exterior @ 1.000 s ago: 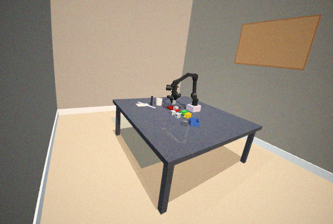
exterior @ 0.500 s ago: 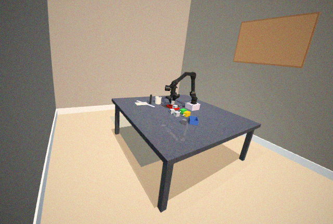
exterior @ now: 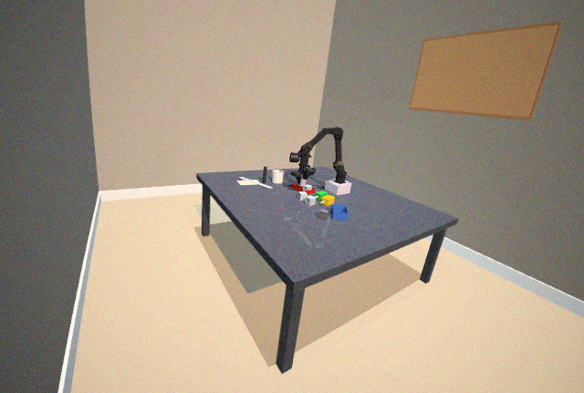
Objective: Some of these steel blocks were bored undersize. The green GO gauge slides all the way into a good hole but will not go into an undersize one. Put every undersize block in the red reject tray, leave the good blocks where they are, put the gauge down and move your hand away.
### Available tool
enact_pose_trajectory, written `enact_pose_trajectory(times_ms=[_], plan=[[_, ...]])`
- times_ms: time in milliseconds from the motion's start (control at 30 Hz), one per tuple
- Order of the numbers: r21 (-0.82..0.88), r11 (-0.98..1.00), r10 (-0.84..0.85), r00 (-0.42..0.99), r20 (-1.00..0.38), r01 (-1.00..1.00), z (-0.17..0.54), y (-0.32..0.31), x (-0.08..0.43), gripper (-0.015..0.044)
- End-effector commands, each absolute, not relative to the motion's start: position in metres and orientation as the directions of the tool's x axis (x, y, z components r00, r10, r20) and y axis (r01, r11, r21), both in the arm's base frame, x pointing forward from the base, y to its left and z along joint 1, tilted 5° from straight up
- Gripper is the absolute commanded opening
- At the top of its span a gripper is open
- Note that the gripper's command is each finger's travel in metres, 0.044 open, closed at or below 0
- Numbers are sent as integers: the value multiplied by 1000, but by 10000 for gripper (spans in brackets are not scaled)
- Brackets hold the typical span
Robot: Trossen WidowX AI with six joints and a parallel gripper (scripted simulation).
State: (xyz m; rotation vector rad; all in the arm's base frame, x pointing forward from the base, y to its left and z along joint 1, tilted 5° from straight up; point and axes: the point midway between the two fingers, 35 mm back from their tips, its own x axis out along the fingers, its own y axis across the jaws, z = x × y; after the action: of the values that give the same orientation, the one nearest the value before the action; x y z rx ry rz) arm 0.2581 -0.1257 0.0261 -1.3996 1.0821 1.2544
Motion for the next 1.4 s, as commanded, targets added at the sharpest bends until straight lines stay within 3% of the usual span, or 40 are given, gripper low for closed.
enact_pose_trajectory(times_ms=[0, 267, 467, 633, 967, 1000, 1367], plan=[[-86, -174, -27, 92, -995, -981, 28, -126, 259, 236], [-96, -178, -30, 103, -994, -979, 73, -125, 256, 440], [-95, -174, -32, 102, -994, -980, 68, -125, 256, 440], [-100, -74, -28, 103, -994, -992, 74, -89, 295, 325], [-110, 135, -18, 109, -994, -985, 83, 15, 353, 325], [-109, 57, -18, 108, -994, -992, 81, -29, 333, 299], [-109, 57, -18, 108, -994, -992, 81, -29, 333, 10]])
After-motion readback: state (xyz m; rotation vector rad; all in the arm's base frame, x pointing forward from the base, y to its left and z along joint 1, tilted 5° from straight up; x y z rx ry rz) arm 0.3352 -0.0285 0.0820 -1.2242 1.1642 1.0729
